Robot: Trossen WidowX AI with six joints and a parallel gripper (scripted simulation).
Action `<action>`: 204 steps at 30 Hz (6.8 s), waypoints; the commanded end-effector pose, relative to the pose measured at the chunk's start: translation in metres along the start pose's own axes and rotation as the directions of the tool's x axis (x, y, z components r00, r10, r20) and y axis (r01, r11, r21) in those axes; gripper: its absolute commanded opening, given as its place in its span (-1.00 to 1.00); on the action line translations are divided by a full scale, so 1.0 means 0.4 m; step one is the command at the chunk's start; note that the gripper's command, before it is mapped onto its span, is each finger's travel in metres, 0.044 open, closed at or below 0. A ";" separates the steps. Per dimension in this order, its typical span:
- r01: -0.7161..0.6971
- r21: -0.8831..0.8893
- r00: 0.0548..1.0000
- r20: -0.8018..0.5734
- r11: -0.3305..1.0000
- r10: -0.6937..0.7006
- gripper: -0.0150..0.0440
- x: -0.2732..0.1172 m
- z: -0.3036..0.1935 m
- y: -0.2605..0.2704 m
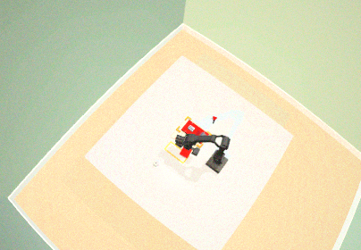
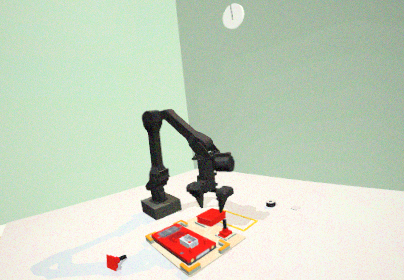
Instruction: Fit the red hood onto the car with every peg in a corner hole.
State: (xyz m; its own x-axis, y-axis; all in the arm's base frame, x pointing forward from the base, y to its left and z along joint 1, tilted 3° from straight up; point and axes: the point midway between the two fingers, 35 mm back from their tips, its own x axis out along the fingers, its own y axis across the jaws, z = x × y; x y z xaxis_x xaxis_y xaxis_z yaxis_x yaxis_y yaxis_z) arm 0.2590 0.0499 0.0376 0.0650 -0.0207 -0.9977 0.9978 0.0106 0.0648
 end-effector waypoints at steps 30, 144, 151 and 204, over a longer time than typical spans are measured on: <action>0.003 0.000 1.000 0.005 1.000 -0.003 1.00 0.053 0.003 -0.004; 0.037 -0.848 0.999 0.011 0.529 -0.052 -0.49 -0.170 0.307 0.133; 0.030 -0.922 0.998 0.008 0.386 -0.059 -0.49 -0.171 0.367 0.140; 0.011 -0.992 0.997 0.002 0.129 -0.071 -0.49 -0.045 0.465 0.147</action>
State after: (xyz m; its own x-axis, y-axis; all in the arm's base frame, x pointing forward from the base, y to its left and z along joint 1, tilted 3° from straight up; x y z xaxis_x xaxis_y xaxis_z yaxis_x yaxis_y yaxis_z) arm 0.3175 -0.1354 0.0633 -0.0096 -0.0266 -0.9996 0.1245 0.9918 -0.0275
